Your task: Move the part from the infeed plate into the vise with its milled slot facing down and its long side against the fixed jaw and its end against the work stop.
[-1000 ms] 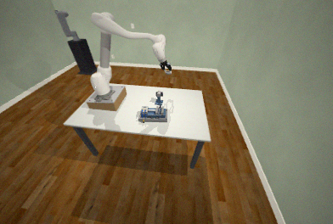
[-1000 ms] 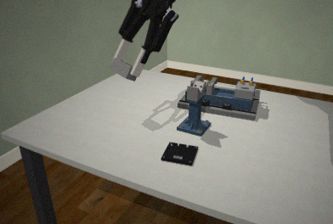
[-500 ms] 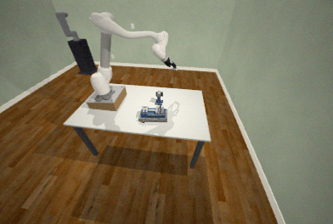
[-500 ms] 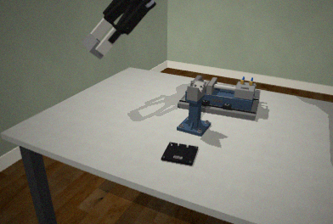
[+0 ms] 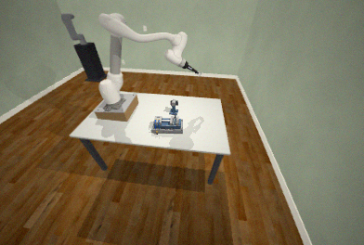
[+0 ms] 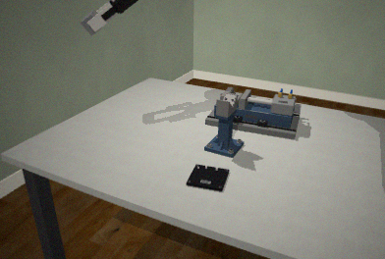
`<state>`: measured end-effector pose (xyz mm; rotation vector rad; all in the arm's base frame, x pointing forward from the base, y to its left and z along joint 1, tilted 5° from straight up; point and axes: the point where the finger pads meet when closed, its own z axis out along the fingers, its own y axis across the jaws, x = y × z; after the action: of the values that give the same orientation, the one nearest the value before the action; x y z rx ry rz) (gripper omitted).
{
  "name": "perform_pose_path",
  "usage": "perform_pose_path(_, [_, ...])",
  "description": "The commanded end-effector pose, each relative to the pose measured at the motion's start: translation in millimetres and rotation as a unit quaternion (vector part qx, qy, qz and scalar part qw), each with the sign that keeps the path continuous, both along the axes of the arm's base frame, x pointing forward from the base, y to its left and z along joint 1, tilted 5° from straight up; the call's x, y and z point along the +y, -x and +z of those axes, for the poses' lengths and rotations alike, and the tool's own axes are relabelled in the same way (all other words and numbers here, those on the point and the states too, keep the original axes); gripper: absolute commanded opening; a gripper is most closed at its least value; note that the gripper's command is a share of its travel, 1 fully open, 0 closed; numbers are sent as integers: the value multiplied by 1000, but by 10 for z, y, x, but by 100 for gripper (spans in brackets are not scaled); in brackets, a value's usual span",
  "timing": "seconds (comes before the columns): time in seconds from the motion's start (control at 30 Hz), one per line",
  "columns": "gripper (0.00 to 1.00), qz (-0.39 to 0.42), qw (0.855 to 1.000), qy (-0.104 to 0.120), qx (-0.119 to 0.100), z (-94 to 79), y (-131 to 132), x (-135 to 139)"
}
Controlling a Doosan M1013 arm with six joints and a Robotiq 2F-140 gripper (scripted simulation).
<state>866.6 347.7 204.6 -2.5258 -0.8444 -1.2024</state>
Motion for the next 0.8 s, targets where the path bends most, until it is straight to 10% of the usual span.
perform_pose_path(0.0, [0, -68, 997, -33, -10, 119, -203, -239])
perform_pose_path(0.37, [0, -223, 971, -88, -9, 216, -508, -917])
perform_pose_path(0.77, [0, -421, 896, -143, 23, 63, -497, -1903])
